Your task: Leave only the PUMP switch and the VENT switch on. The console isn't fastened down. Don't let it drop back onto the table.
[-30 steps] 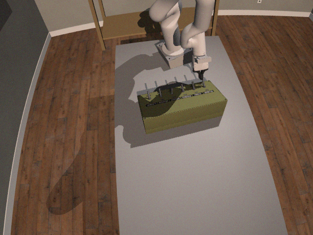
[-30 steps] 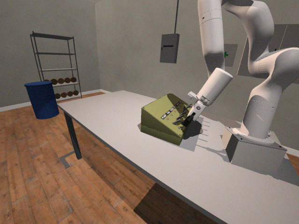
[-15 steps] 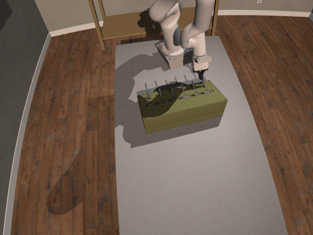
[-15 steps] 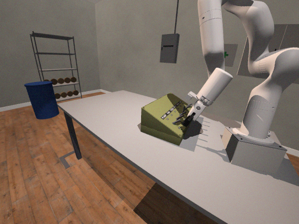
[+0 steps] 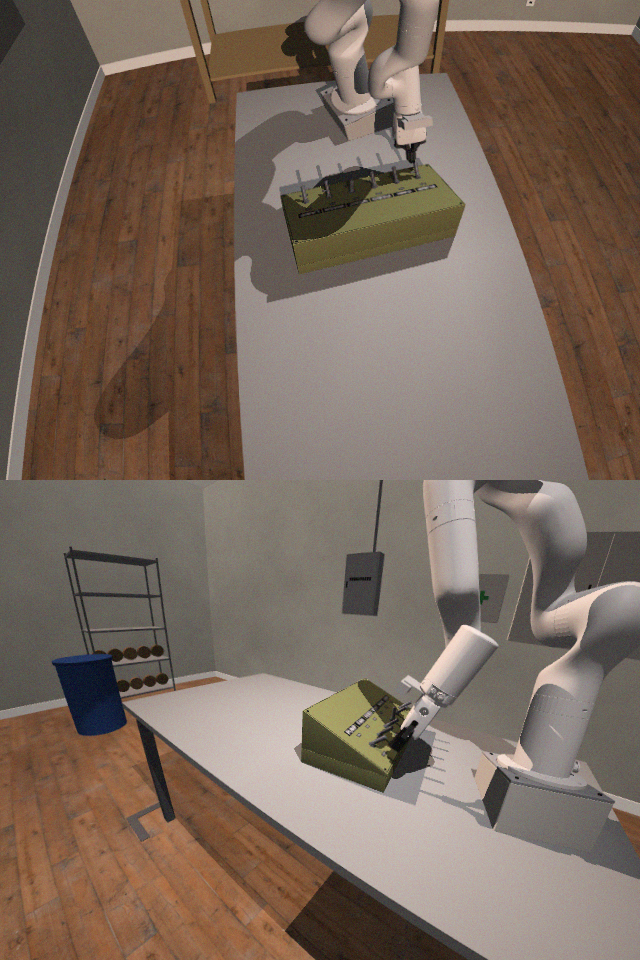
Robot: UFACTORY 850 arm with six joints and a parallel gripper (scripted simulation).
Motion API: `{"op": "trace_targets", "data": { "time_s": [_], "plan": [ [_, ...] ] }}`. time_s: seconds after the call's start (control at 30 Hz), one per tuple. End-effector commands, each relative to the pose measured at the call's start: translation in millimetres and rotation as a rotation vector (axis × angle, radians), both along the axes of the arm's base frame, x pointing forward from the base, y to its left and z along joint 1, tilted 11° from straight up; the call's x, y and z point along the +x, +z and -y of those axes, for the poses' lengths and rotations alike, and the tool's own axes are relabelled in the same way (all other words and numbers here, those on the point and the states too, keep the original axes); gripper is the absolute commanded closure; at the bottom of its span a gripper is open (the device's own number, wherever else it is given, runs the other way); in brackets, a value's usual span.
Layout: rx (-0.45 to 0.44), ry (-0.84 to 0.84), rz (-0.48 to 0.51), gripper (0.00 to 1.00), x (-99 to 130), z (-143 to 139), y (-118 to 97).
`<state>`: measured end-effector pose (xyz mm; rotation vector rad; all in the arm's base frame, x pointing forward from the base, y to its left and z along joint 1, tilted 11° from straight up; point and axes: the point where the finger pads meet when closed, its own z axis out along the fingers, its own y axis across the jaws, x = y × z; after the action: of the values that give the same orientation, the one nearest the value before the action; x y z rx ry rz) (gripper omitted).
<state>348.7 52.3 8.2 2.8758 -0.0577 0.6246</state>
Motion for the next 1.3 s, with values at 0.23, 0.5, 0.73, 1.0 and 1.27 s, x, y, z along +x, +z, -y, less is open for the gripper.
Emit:
{"op": "trace_targets", "data": {
  "time_s": [0.23,0.5,0.73,1.0,1.27],
  "plan": [
    [0.000,0.000,0.001,1.00,5,0,2],
    [0.000,0.000,0.001,1.00,9,0,4],
    [0.000,0.000,0.001,1.00,15,0,7],
    [0.000,0.000,0.001,1.00,20,0,9],
    [0.000,0.000,0.001,1.00,26,0,12]
  ]
}}
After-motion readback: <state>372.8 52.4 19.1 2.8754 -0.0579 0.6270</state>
